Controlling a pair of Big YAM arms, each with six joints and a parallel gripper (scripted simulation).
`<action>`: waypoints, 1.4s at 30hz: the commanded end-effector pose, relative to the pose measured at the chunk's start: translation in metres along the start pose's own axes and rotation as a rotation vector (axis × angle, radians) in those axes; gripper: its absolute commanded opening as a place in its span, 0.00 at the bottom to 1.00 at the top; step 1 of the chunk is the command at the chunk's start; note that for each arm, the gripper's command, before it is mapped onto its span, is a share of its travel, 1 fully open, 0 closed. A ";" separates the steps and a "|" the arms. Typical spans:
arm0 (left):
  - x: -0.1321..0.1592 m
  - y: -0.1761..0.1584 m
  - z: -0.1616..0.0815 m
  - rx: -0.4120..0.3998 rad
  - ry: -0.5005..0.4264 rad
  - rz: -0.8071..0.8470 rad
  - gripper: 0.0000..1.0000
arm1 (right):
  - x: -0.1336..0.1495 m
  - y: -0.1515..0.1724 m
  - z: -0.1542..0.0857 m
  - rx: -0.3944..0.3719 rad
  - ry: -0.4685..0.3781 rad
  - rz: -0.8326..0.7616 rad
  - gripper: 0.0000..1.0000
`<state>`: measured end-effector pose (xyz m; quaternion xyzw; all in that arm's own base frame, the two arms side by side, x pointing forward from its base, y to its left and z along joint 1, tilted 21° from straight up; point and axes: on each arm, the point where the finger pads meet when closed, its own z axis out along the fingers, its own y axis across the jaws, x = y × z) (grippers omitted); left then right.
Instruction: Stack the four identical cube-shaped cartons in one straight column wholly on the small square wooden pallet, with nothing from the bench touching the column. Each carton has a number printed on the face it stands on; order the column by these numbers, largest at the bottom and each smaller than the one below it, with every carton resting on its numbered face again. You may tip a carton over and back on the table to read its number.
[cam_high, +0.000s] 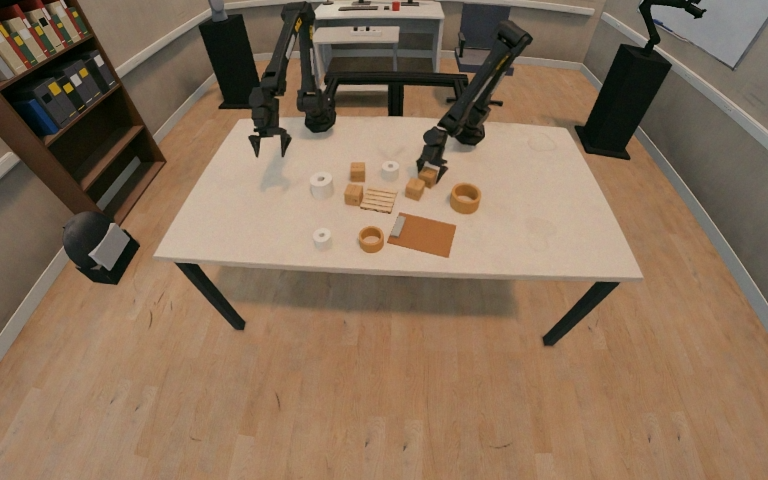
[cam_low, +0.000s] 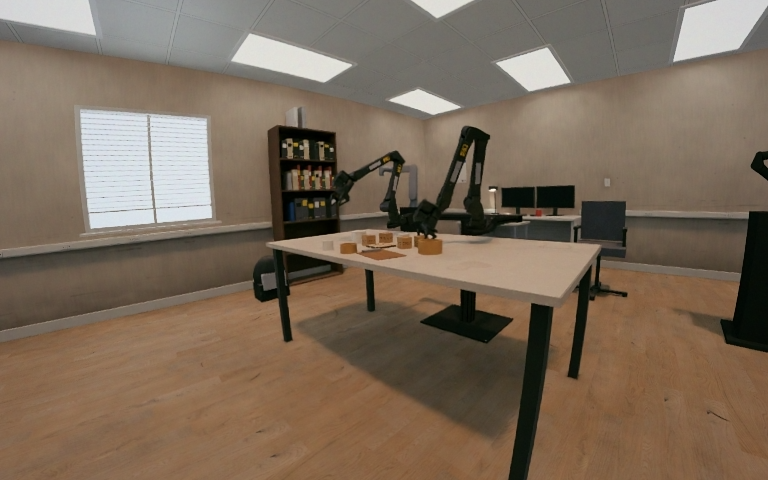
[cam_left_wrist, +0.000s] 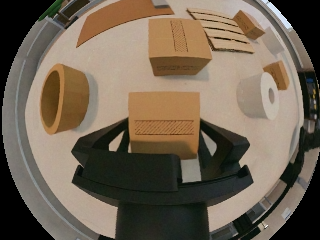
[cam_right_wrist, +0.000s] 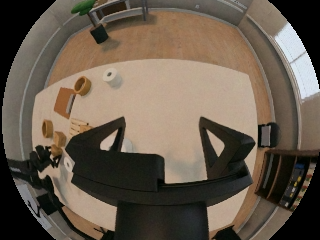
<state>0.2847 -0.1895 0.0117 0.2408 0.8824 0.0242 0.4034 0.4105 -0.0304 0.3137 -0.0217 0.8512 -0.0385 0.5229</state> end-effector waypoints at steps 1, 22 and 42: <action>-0.020 -0.001 0.004 0.002 -0.038 -0.013 0.83 | -0.029 -0.003 -0.006 0.008 -0.060 0.012 1.00; -0.011 -0.001 -0.001 0.006 -0.035 -0.014 0.57 | -0.029 -0.003 -0.006 0.008 -0.060 0.012 1.00; -0.021 -0.003 -0.040 0.010 -0.023 -0.004 0.54 | -0.029 -0.003 -0.006 0.008 -0.060 0.012 1.00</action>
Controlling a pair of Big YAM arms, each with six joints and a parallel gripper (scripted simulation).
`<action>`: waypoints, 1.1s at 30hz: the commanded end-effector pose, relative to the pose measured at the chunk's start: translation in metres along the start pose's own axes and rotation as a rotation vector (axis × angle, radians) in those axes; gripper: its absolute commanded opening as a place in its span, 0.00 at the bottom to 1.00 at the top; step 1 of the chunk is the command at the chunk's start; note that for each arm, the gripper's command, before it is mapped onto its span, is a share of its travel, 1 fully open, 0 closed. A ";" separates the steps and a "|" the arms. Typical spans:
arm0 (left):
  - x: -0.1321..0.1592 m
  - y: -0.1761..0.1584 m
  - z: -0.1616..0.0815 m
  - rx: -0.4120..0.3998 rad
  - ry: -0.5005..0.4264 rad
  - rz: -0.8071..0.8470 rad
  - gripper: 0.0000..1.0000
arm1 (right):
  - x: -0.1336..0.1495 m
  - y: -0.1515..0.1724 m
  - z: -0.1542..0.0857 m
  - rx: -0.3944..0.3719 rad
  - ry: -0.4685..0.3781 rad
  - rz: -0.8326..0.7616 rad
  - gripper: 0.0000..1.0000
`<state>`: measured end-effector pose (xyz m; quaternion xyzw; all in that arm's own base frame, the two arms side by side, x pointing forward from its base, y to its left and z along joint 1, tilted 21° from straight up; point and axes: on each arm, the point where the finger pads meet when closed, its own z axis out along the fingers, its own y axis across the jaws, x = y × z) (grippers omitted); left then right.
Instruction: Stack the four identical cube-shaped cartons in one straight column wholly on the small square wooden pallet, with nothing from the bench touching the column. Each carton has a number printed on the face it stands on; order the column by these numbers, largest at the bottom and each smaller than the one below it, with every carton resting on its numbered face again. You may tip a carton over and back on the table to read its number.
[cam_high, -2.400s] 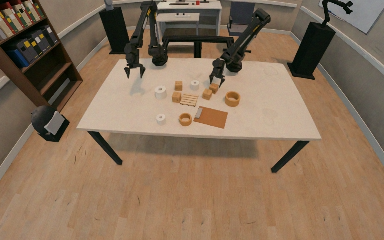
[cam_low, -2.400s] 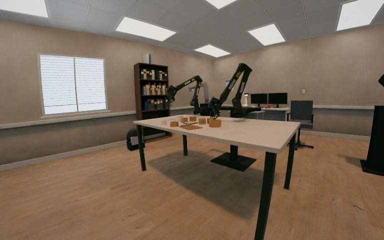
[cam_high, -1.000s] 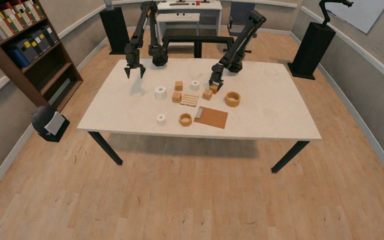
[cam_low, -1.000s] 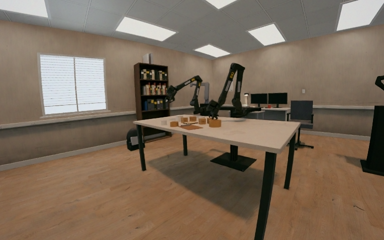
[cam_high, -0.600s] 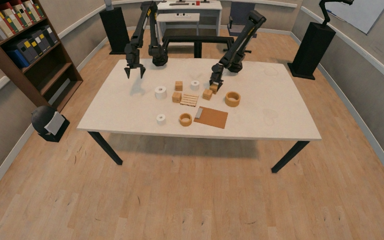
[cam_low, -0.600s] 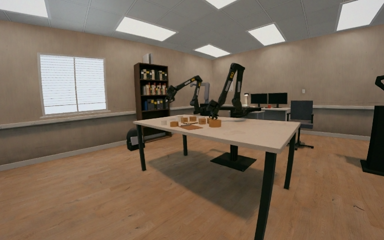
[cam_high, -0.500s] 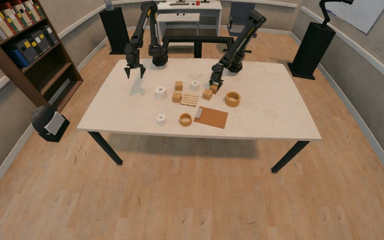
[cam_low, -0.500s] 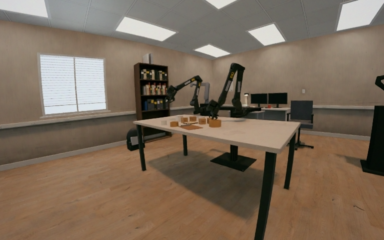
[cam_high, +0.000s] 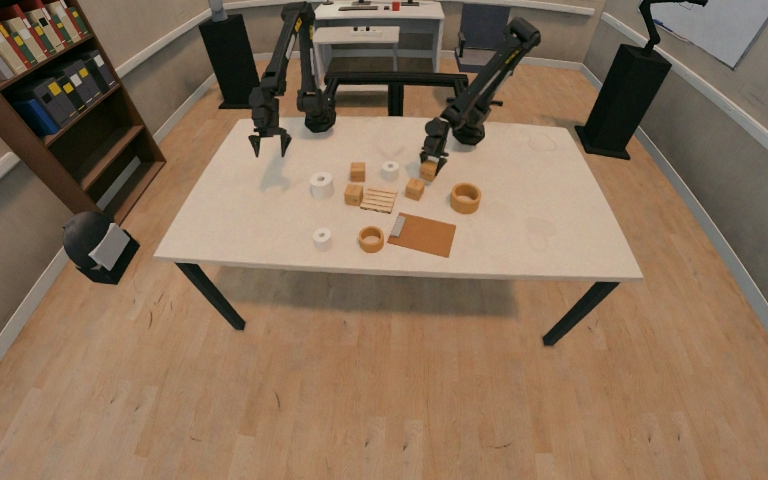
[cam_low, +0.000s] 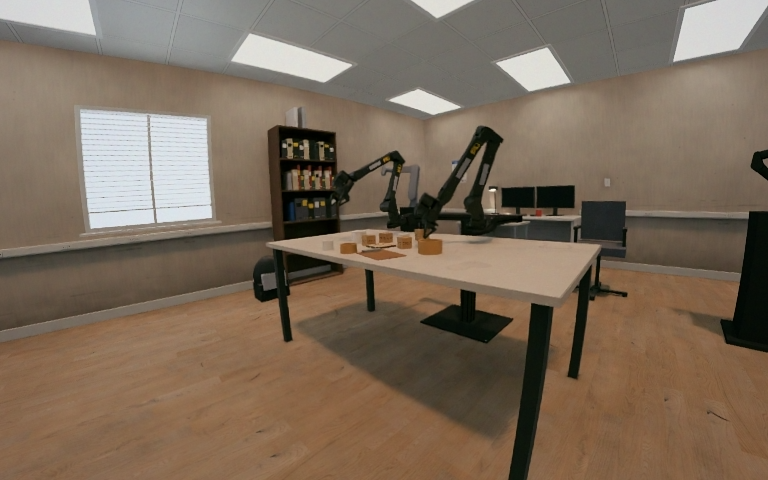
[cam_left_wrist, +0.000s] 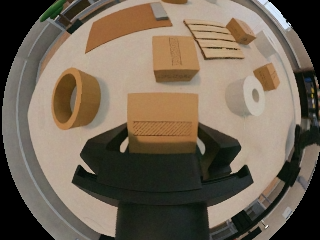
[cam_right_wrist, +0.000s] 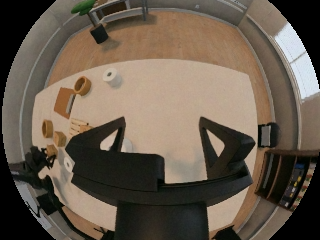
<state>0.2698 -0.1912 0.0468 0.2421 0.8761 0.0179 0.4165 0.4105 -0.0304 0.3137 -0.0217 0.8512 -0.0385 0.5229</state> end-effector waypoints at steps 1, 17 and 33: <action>-0.004 -0.004 -0.005 0.004 0.008 0.001 0.54 | -0.029 -0.003 -0.006 0.008 -0.060 0.012 1.00; -0.062 -0.004 -0.100 0.013 0.016 -0.065 0.54 | -0.029 -0.003 -0.006 0.008 -0.060 0.012 1.00; -0.157 -0.010 -0.254 0.004 0.019 -0.060 0.54 | -0.029 -0.003 -0.006 0.008 -0.060 0.012 1.00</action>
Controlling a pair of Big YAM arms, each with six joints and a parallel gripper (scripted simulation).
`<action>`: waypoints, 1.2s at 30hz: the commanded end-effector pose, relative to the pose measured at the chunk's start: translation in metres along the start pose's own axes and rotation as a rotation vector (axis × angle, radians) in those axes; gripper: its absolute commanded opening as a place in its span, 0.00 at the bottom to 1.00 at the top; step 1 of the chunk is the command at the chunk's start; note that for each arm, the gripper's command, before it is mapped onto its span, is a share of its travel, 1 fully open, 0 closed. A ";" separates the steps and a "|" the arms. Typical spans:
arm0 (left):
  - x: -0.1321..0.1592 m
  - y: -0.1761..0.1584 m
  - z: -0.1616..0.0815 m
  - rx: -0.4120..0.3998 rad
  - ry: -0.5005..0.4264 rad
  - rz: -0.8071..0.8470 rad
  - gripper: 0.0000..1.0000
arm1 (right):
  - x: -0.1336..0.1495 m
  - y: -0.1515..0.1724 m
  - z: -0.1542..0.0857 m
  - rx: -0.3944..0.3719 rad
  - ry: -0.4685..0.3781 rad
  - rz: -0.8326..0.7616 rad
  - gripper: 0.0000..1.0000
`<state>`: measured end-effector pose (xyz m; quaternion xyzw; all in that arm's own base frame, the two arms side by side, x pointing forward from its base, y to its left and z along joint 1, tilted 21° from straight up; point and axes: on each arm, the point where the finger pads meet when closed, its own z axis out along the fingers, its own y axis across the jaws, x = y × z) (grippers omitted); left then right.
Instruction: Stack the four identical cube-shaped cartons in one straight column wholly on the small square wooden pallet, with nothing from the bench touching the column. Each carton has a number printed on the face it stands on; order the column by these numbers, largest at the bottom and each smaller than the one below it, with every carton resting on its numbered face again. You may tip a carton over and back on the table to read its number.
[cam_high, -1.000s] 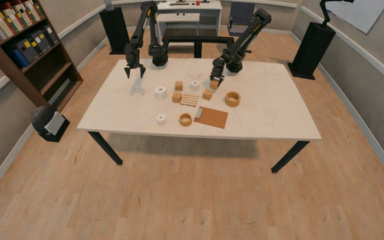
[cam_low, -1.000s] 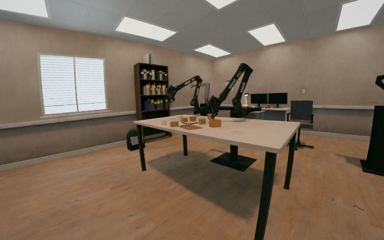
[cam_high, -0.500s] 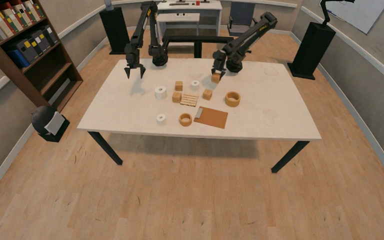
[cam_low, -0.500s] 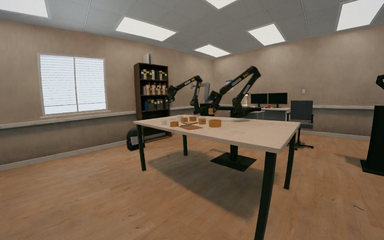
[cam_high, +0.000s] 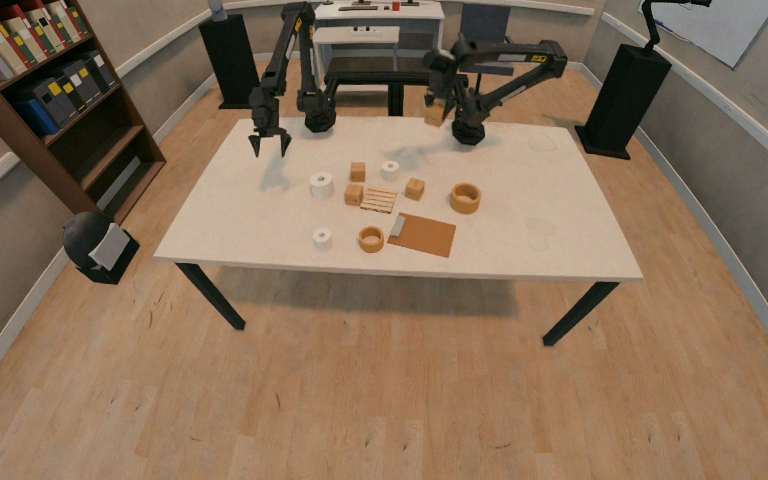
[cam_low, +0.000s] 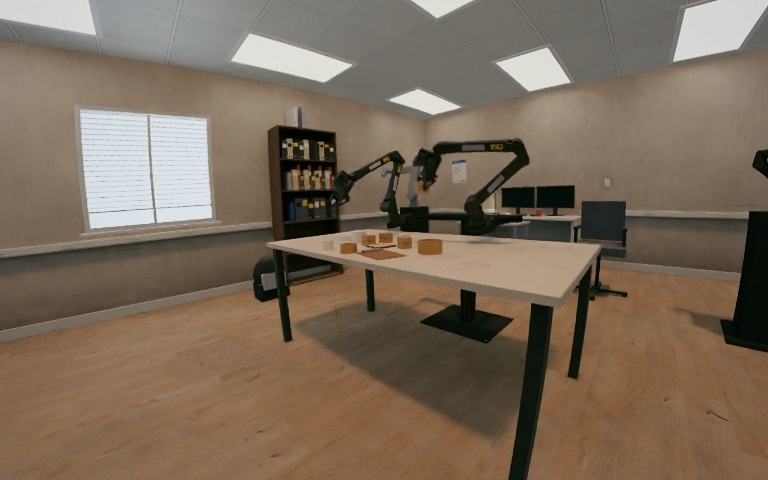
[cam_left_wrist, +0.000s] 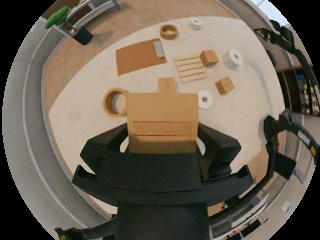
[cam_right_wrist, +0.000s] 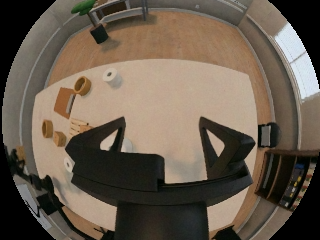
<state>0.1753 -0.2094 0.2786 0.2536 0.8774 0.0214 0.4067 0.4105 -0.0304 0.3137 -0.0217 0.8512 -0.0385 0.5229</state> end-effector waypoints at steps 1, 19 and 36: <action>-0.041 -0.020 -0.037 0.004 -0.012 -0.085 0.54 | -0.029 -0.003 -0.006 0.008 -0.060 0.012 1.00; -0.116 -0.170 -0.001 0.008 -0.020 -0.051 0.54 | -0.029 -0.003 -0.006 0.008 -0.060 0.012 1.00; -0.117 -0.161 0.009 0.220 -0.078 -0.308 0.54 | -0.029 -0.003 -0.006 0.008 -0.060 0.012 1.00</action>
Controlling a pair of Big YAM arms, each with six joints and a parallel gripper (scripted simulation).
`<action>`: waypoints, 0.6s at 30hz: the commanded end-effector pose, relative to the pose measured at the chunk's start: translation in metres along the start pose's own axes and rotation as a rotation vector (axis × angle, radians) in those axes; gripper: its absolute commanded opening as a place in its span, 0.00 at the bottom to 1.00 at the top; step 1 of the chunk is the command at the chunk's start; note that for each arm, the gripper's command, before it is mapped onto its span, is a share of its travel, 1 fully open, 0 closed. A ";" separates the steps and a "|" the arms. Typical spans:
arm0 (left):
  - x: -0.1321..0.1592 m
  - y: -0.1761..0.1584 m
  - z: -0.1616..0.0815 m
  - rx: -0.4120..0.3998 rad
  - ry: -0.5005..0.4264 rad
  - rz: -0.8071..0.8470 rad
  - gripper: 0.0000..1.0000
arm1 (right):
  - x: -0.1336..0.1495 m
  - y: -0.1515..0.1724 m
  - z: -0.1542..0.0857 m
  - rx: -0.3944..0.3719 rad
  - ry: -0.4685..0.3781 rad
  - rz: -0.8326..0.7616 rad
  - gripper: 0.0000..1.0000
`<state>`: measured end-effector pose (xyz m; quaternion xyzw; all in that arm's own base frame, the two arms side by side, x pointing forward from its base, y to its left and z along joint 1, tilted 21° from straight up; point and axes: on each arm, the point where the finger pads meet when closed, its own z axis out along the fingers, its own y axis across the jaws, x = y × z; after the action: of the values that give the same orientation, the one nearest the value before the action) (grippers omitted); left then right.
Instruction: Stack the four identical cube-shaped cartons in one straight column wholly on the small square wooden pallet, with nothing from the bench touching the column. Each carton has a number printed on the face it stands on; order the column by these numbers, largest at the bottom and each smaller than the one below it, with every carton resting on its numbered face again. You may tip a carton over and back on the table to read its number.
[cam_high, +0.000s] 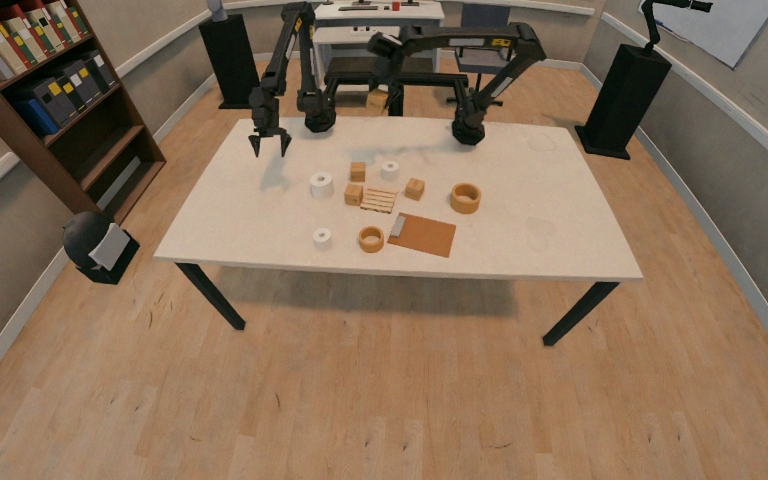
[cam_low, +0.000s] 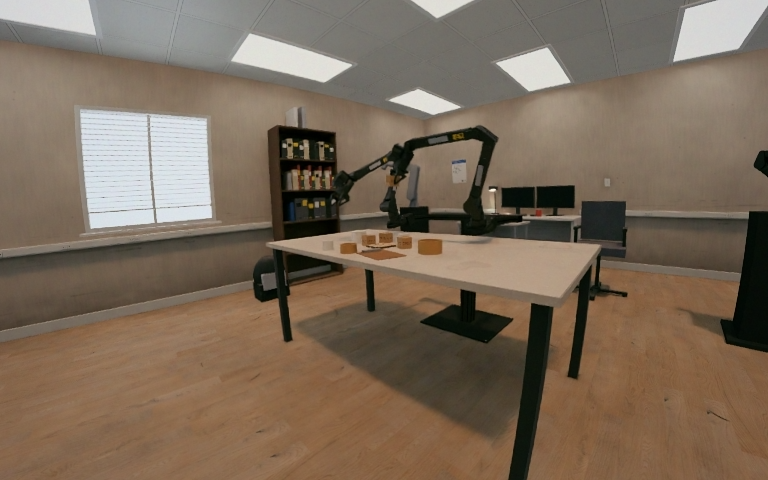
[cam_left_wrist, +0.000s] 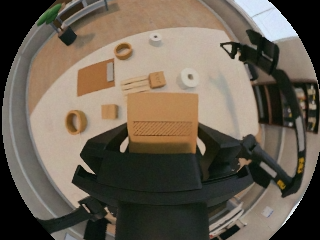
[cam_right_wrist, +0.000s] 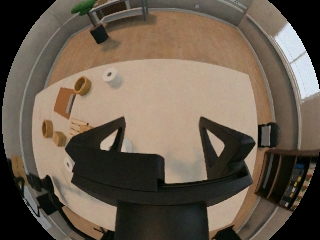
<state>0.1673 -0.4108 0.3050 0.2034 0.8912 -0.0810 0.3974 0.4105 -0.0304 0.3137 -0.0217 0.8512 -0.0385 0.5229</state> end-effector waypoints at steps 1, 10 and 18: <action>-0.012 0.009 -0.003 0.079 -0.058 -0.126 0.54 | -0.029 -0.003 -0.006 0.008 -0.060 0.012 1.00; -0.012 0.009 -0.004 0.394 -0.125 -0.447 0.54 | -0.029 -0.003 -0.006 0.008 -0.060 0.012 1.00; -0.011 0.009 -0.005 0.640 -0.169 -0.669 0.54 | -0.029 -0.003 -0.006 0.008 -0.060 0.012 1.00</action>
<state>0.1691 -0.4030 0.3070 0.0514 0.8280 -0.4416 0.3417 0.4105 -0.0304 0.3137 -0.0217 0.8512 -0.0385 0.5229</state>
